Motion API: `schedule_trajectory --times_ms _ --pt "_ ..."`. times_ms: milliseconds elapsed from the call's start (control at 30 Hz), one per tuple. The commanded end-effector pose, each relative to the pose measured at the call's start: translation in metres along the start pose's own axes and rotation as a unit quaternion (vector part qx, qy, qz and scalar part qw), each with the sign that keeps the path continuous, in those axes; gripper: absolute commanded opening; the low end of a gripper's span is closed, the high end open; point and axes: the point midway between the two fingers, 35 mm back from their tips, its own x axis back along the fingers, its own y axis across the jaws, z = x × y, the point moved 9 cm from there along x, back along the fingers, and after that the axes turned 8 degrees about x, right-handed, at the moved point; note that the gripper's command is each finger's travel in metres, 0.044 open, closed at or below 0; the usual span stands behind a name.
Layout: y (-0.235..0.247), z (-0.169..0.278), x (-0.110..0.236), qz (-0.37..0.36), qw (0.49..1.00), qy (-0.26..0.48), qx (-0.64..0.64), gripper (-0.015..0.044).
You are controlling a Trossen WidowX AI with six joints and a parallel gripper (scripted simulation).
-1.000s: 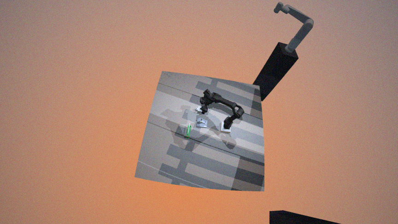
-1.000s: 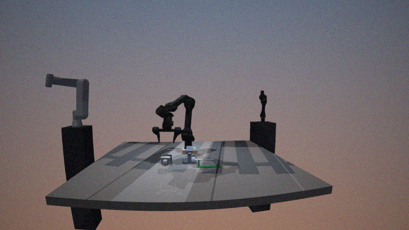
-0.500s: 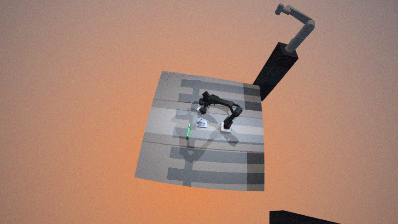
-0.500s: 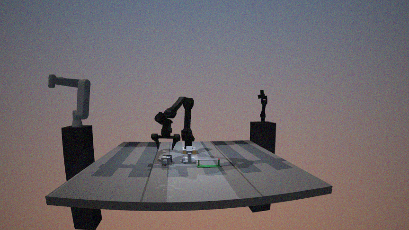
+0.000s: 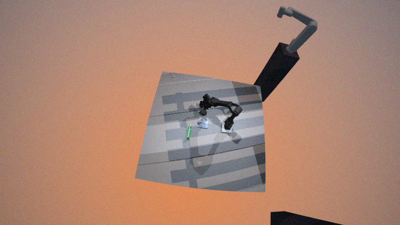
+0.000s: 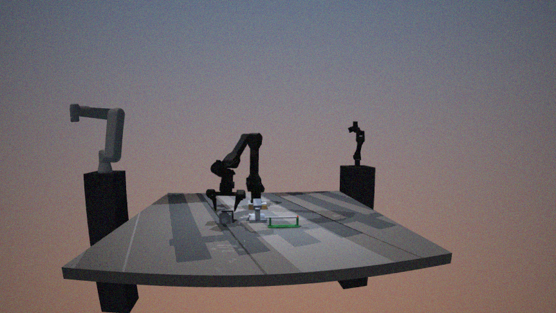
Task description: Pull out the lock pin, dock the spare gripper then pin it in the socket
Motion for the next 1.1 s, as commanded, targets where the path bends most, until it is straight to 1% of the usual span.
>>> schedule_trajectory --times_ms 0,800,1000,1067 --pt "0.002 0.005 -0.008 -0.003 1.000 0.002 -0.003 0.0440" --pt "0.006 0.027 -0.040 -0.003 1.000 0.002 -0.003 0.0440" --pt "0.007 0.029 -0.042 -0.003 1.000 0.002 -0.003 0.0440" --pt "0.007 0.029 -0.042 -0.003 1.000 0.002 -0.003 0.0387"
